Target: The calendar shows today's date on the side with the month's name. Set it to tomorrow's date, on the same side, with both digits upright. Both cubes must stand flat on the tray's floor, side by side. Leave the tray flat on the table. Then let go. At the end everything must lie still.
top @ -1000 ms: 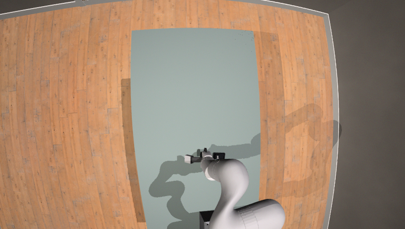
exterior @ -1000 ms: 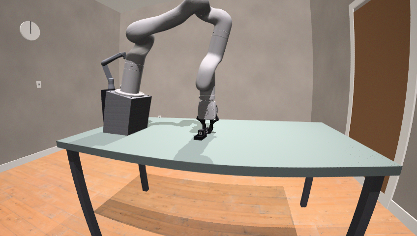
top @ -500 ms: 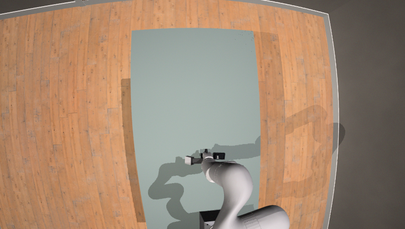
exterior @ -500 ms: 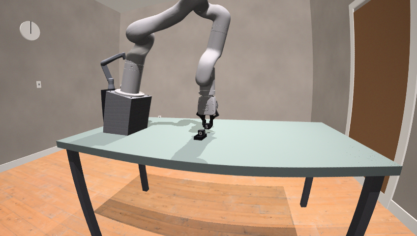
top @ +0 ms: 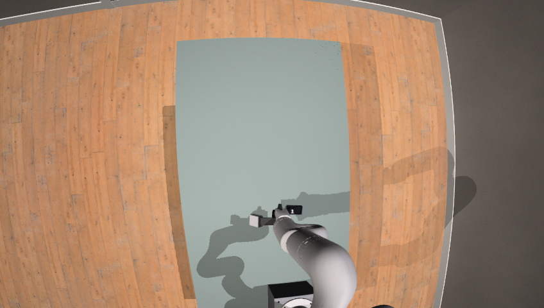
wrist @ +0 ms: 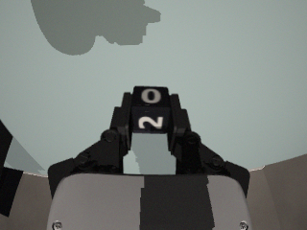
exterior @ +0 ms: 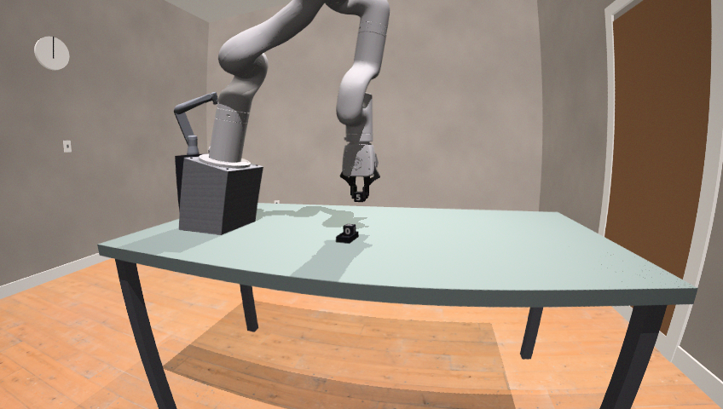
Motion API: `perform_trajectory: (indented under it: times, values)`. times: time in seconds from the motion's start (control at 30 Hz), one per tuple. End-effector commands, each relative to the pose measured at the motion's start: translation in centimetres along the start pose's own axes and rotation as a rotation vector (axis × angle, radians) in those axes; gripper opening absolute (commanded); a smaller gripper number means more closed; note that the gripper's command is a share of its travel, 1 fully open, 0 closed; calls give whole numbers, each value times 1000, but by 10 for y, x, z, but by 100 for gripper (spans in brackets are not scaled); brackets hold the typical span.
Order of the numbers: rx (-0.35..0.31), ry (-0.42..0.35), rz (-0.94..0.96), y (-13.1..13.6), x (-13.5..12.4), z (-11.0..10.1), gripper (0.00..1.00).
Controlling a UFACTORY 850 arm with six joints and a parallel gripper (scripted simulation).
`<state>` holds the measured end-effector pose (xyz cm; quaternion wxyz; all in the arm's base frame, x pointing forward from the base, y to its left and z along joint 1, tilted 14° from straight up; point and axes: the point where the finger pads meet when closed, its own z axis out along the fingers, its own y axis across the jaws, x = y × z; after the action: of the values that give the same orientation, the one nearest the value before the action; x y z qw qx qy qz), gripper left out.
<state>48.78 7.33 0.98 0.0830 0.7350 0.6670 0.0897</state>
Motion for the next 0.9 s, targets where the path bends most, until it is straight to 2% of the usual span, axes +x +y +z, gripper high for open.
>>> perform_trajectory:
  times: [0.0,0.23,0.27,0.3,0.37,0.43,0.47,0.5,0.53,0.57,0.63,0.87]
  values:
    - [-1,-2,0,0,0,-4,27]
    - [-1,-2,0,1,-1,-4,27]
    - [-1,-2,0,1,-7,-4,27]
    - [-1,-2,0,3,-21,-5,27]
    - [-2,-3,0,5,-63,-8,27]
    - [-2,-3,0,5,-63,-8,27]
    - [-2,-3,1,4,-85,-10,27]
    - [-2,-3,1,4,-85,-10,27]
    - [-1,-3,1,3,-104,-12,27]
    - [-1,-3,1,3,-104,-12,27]
    - [-1,-3,2,0,-122,-14,27]
    - [-1,-2,2,0,-123,-14,27]
